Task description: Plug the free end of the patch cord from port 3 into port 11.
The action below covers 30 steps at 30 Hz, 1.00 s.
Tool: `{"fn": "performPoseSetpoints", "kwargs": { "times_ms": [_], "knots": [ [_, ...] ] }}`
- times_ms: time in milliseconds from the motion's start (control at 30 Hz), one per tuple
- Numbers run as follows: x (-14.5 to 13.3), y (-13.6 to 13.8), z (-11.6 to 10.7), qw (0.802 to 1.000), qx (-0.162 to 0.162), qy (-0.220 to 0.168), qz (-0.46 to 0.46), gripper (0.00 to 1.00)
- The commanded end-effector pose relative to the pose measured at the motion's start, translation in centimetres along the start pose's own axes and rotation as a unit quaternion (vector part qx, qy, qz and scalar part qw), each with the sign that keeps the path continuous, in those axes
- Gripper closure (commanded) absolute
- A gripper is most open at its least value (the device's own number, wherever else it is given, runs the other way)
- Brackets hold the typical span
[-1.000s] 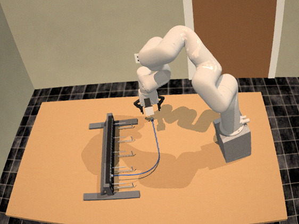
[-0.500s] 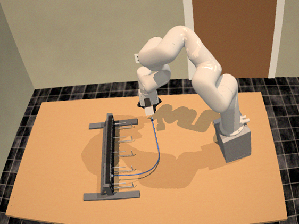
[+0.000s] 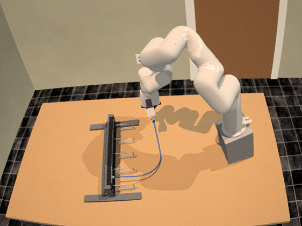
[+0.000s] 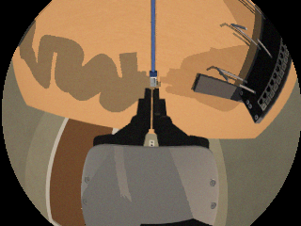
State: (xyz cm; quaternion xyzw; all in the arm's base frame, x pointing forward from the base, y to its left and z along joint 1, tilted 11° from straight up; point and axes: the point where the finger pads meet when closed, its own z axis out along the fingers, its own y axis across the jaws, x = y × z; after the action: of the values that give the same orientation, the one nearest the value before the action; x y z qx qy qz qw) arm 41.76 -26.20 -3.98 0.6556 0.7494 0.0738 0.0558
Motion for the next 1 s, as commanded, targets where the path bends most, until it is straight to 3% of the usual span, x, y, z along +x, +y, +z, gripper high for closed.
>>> {"fn": "performPoseSetpoints", "kwargs": {
  "times_ms": [0, 667, 967],
  "knots": [
    [-0.1, 0.1, -0.1, 1.000, -0.001, -0.001, 0.000, 1.00],
    [0.6, 0.3, -0.1, 1.000, -0.005, 0.005, 0.009, 1.00],
    [5.3, 1.7, -0.2, 0.996, -0.031, 0.049, 0.070, 1.00]
  ]
}}
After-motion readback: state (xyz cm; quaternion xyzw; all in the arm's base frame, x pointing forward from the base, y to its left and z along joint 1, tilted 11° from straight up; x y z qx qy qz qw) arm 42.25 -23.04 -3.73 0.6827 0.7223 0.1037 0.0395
